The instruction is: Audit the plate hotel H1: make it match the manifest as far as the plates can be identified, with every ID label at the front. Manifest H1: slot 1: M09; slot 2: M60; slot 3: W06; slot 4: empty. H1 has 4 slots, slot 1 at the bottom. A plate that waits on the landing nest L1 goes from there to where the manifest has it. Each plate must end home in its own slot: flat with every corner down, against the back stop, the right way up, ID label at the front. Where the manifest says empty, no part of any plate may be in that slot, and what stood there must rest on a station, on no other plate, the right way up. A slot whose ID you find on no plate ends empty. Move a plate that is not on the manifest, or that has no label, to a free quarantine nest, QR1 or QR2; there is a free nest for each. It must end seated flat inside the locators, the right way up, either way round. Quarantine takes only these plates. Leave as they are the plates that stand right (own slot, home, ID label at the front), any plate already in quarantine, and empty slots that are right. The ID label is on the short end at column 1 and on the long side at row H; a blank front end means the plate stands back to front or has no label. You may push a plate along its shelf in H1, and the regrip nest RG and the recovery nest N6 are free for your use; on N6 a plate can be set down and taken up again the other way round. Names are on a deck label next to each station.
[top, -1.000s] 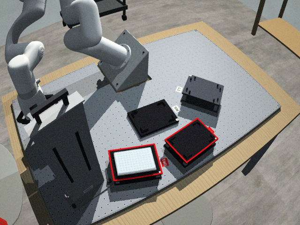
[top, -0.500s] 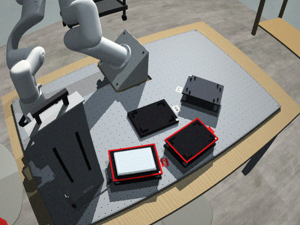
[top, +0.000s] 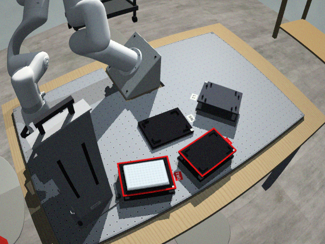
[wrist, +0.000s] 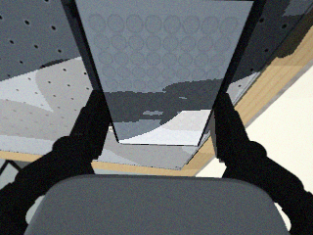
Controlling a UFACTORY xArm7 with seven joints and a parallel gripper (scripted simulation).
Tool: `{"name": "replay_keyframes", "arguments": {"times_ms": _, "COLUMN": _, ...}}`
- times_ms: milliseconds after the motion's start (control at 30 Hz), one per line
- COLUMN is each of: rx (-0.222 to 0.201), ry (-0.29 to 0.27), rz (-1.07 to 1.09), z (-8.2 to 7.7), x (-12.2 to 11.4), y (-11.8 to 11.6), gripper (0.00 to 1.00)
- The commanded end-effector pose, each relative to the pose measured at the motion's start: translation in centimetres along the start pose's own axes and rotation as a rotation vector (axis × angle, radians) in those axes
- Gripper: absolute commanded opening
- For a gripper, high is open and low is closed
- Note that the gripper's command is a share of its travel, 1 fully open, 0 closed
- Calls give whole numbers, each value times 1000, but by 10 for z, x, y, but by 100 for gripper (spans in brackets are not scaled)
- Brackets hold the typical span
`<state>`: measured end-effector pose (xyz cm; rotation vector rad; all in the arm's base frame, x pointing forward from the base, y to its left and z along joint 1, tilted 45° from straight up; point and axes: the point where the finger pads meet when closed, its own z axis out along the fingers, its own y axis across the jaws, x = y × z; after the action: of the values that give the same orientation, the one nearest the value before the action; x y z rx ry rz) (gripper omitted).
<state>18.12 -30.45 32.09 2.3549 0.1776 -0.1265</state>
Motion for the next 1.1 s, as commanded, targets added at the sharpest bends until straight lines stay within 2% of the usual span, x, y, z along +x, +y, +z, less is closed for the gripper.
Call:
{"name": "replay_keyframes", "arguments": {"times_ms": 0, "rx": -3, "ry": 2, "rz": 0, "z": -1, "x": 1, "y": 1, "gripper": 0}}
{"name": "replay_keyframes", "arguments": {"times_ms": 1067, "rx": -3, "ry": 2, "rz": 0, "z": 12, "x": 1, "y": 1, "gripper": 0}}
